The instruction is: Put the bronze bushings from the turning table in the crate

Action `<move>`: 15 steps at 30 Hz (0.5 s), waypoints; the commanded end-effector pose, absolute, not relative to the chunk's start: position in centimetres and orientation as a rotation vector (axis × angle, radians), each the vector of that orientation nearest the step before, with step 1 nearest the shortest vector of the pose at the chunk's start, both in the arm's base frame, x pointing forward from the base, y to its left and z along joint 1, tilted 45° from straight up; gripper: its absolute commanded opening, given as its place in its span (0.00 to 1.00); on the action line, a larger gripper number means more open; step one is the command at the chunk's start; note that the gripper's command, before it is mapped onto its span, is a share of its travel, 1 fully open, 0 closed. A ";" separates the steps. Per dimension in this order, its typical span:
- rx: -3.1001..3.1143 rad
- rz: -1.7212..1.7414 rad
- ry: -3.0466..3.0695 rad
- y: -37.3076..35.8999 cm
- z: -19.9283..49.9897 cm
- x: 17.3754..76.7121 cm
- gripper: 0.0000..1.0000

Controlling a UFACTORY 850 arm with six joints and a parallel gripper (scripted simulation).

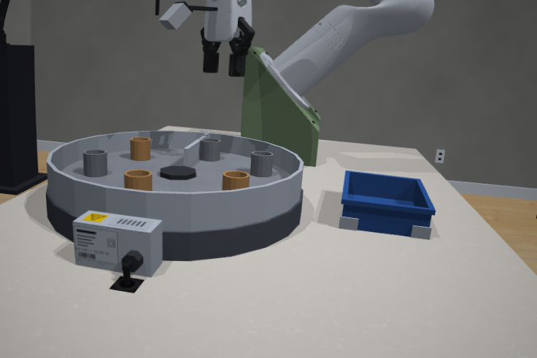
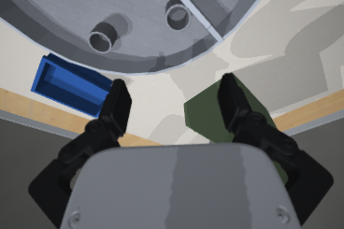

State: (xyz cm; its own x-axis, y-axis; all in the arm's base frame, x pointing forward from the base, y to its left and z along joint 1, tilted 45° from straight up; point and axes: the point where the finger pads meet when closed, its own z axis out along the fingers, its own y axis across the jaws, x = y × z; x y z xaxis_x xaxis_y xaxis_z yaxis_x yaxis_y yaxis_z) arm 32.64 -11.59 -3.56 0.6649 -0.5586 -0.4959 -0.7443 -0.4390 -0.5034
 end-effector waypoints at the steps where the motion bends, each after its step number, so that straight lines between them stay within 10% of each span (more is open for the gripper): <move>1: -2.158 0.333 1.000 -11.7 -3.5 32.7 1.00; 8: -2.158 0.333 1.000 -11.7 -3.5 32.7 1.00; 9: -2.158 0.333 1.000 -11.7 -3.5 32.7 0.12; 15: -2.158 0.333 1.000 -11.7 -3.5 32.7 0.12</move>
